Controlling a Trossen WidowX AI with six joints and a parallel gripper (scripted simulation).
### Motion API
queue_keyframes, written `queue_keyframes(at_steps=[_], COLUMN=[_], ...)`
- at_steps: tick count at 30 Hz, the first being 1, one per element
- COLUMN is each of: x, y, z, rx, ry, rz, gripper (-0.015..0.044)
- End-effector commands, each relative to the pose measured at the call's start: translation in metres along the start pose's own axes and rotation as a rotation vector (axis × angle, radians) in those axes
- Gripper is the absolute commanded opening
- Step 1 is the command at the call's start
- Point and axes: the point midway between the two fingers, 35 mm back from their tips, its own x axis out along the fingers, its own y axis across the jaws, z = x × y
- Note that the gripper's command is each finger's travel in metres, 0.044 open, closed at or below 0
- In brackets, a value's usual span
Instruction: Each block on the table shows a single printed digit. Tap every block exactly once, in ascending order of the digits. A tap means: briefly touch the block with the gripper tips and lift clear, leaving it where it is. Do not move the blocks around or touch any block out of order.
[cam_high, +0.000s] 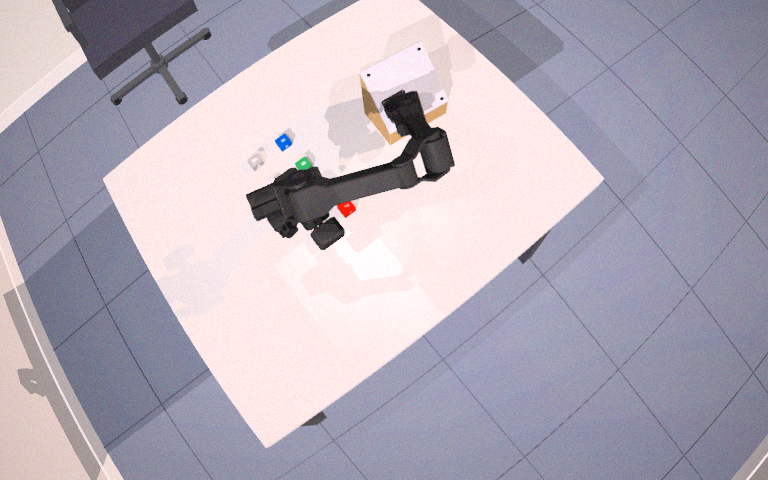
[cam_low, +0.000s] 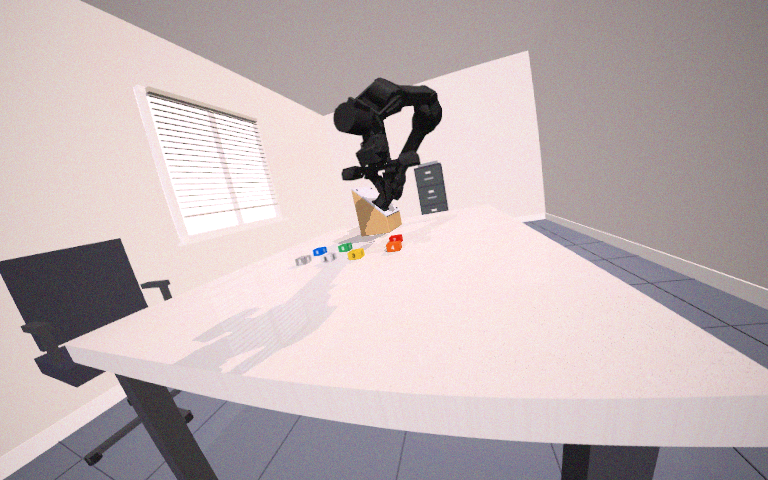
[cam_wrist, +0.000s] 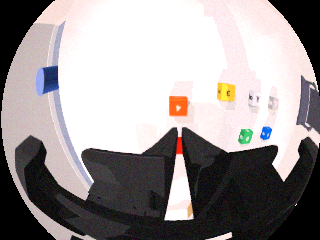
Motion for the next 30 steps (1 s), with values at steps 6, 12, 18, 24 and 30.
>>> queue_keyframes(at_steps=[6,12,18,24,30], x=[-0.003,-0.007,-0.007,-0.004,0.067], y=[-0.078,-0.147,-0.241,-0.273,-0.274], z=[0.021,0.033,0.027,0.019,0.02], rx=[0.039,0.028,0.002,-0.008,-0.009], ry=[0.013,0.014,0.01,0.006,0.005], rz=[-0.058,-0.054,-0.026,-0.011,-0.01], gripper=[0.002,0.002,0.002,0.002,0.002])
